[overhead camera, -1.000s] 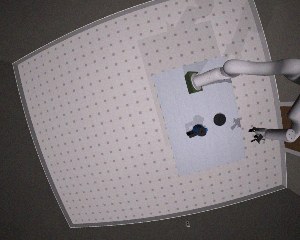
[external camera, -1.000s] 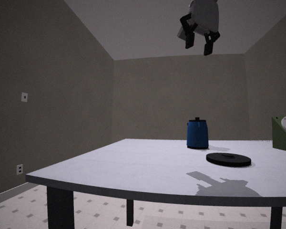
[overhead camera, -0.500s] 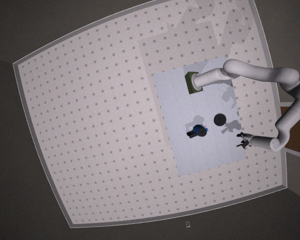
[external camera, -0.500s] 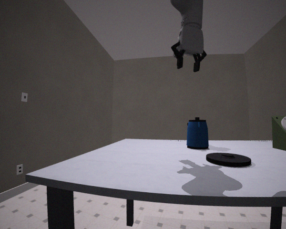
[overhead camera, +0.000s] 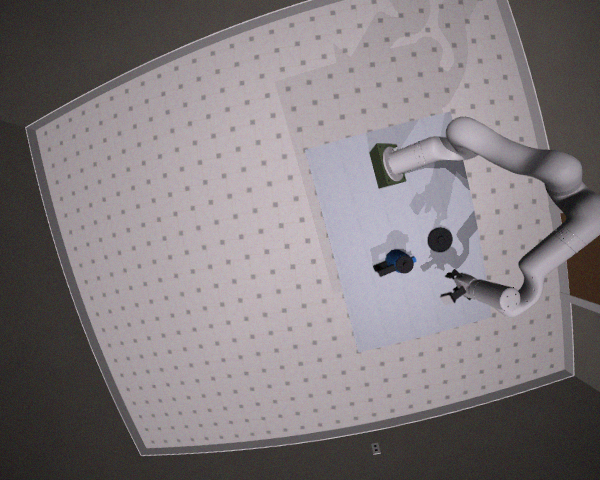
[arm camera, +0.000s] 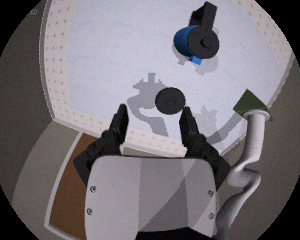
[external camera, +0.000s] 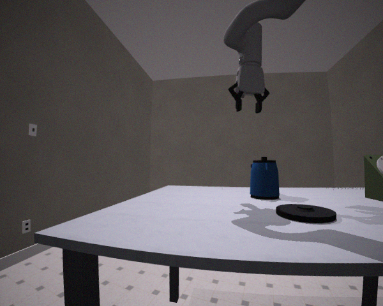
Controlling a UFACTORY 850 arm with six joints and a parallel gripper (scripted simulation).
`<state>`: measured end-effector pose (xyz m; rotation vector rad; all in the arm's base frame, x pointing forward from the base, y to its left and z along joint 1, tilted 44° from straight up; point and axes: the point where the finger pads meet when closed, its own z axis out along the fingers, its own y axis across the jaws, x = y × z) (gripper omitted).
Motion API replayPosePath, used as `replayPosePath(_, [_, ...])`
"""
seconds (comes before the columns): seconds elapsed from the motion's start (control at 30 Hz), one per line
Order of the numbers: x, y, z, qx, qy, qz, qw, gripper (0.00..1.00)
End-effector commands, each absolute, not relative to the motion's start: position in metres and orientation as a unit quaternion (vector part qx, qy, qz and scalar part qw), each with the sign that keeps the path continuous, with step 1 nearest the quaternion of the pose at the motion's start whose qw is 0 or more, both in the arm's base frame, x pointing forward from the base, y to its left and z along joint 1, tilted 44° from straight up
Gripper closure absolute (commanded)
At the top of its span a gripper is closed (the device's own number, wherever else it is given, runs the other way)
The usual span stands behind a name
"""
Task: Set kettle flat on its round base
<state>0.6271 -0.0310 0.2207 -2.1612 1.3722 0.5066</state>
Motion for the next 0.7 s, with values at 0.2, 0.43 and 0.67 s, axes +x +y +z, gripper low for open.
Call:
replayPosePath(0.2, [0.618, -0.082, 0.151, -0.780, 0.528, 0.214, 0.259, 0.19])
replayPosePath(0.43, [0.602, -0.116, 0.099, -0.764, 0.542, 0.235, 0.259, 0.19])
replayPosePath(0.67, [0.581, -0.145, 0.050, -0.748, 0.554, 0.255, 0.261, 0.19])
